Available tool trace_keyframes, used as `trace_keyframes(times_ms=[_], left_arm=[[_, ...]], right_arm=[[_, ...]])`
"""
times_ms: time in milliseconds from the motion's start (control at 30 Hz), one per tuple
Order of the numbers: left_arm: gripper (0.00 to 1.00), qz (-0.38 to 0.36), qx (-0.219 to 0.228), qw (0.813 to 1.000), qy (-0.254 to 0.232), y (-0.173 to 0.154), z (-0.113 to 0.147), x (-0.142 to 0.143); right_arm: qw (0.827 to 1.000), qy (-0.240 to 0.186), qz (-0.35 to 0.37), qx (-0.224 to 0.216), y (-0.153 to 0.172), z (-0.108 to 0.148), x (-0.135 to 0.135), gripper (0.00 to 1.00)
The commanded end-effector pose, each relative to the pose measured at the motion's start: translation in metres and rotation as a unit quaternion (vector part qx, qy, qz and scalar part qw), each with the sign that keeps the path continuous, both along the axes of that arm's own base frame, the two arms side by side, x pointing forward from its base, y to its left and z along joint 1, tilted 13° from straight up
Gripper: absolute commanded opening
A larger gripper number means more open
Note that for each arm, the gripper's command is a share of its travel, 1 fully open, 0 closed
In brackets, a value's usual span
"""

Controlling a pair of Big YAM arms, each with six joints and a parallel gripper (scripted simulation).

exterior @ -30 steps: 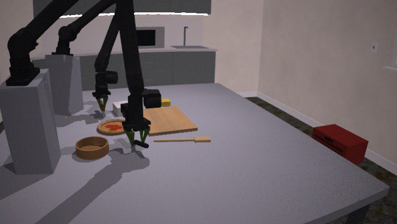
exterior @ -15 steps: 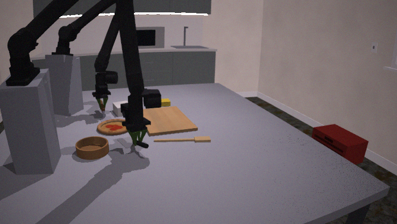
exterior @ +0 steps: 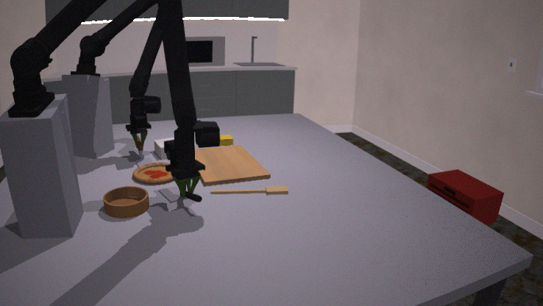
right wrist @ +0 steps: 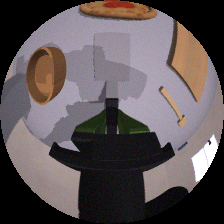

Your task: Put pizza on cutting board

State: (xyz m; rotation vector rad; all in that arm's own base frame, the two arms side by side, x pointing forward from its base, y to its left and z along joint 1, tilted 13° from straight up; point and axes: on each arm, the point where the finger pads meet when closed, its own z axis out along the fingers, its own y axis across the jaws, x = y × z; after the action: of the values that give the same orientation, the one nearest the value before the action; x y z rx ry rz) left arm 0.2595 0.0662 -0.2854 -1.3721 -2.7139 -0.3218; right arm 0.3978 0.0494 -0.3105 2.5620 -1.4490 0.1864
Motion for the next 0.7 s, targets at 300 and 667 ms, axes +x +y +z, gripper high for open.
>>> trace_keyframes(times_ms=[300,667], left_arm=[[0.06,-0.003,0.000,1.000,-0.003,-0.011,0.031,-0.005],[0.06,-0.002,0.000,1.000,-0.008,-0.017,0.062,-0.001]], right_arm=[[1.000,-0.019,0.006,0.009,0.020,0.046,0.017,0.06],[0.999,-0.029,0.005,0.012,0.031,0.078,0.029,0.06]])
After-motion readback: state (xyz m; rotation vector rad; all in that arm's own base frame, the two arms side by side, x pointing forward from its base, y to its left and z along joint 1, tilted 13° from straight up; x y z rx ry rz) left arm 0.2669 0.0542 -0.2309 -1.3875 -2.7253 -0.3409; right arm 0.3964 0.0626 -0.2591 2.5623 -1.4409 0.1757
